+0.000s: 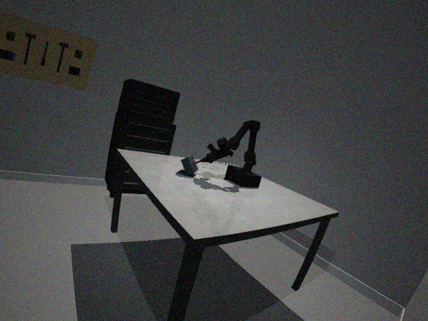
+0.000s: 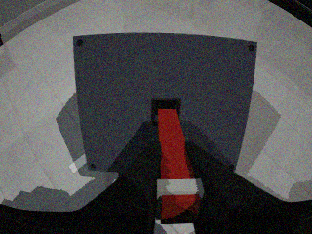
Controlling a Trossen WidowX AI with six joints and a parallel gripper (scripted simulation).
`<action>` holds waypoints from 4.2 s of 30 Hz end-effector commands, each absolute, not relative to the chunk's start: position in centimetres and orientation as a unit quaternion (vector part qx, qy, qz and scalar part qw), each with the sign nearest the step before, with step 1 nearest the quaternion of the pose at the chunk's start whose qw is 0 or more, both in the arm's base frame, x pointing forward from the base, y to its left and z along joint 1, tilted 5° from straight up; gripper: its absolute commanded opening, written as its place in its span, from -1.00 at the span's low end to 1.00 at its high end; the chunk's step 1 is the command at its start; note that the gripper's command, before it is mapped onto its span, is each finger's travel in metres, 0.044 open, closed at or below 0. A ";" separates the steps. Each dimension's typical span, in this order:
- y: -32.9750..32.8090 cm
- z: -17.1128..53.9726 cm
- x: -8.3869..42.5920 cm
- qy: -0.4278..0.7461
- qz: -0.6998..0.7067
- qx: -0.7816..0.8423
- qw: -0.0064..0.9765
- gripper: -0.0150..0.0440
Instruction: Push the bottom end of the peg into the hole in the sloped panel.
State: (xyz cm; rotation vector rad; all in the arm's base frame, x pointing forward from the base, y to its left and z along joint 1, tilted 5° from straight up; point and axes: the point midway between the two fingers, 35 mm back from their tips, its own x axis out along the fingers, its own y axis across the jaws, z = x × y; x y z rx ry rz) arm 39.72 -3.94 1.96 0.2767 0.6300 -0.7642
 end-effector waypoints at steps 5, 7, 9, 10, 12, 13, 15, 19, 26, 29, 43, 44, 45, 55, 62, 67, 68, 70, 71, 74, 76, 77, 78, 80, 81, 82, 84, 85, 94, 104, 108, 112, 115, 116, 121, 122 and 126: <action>-4.1 1.8 39.8 0.301 -0.366 0.133 0.871 -0.49; -4.1 1.8 39.9 0.301 -0.366 0.133 0.871 -0.49; -4.2 1.7 40.0 0.301 -0.366 0.133 0.871 -0.49; -4.2 1.6 40.0 0.301 -0.366 0.133 0.871 -0.49; -4.3 1.5 40.1 0.301 -0.366 0.133 0.871 -0.49; -4.3 1.5 40.1 0.301 -0.366 0.133 0.871 -0.49; -4.3 1.4 40.1 0.301 -0.366 0.133 0.871 -0.49; -4.5 1.3 40.3 0.301 -0.366 0.133 0.871 -0.49; -4.7 0.9 40.6 0.300 -0.366 0.133 0.871 -0.49; -4.8 0.8 40.7 0.300 -0.366 0.133 0.871 -0.49; -5.4 0.2 41.2 0.300 -0.366 0.133 0.871 -0.49; -5.4 0.2 41.2 0.300 -0.366 0.133 0.871 -0.49; -5.5 0.2 41.3 0.300 -0.366 0.133 0.871 -0.49; -5.8 -0.2 41.6 0.300 -0.366 0.132 0.871 -0.49; -5.9 -0.3 41.7 0.300 -0.366 0.132 0.871 -0.49; -5.9 -0.2 41.7 0.299 -0.369 0.133 0.870 -0.49; -5.9 -0.2 41.7 0.299 -0.369 0.133 0.870 -0.49; -5.9 -0.2 41.7 0.299 -0.369 0.133 0.870 -0.49; -5.9 -0.2 41.7 0.299 -0.369 0.133 0.870 -0.49; -5.9 -0.2 41.7 0.299 -0.369 0.133 0.870 -0.22; -5.9 -0.2 41.7 0.299 -0.369 0.133 0.870 -0.05; -5.9 -0.2 41.7 0.299 -0.369 0.133 0.870 0.04; -5.9 -0.2 41.7 0.299 -0.369 0.133 0.870 0.13; -5.9 -0.2 41.7 0.299 -0.369 0.133 0.870 0.31; -5.9 -0.2 41.7 0.299 -0.369 0.133 0.870 0.40; -5.9 -0.2 41.7 0.299 -0.369 0.133 0.870 0.49; -5.9 -0.2 41.6 0.299 -0.369 0.133 0.870 0.67; -5.9 -0.2 41.6 0.299 -0.369 0.133 0.870 0.75; -5.1 0.6 41.1 0.300 -0.368 0.134 0.870 1.00; -4.0 1.5 40.3 0.302 -0.367 0.134 0.869 1.00; -3.6 1.9 40.0 0.302 -0.367 0.135 0.869 1.00; -3.2 2.3 39.7 0.303 -0.367 0.135 0.869 1.00; -2.9 2.6 39.5 0.303 -0.367 0.135 0.869 1.00; -2.8 2.7 39.4 0.303 -0.366 0.135 0.869 1.00; -2.3 3.2 39.0 0.304 -0.366 0.135 0.869 1.00; -2.2 3.3 38.9 0.304 -0.366 0.135 0.869 1.00; -1.8 3.7 38.5 0.304 -0.366 0.135 0.869 1.00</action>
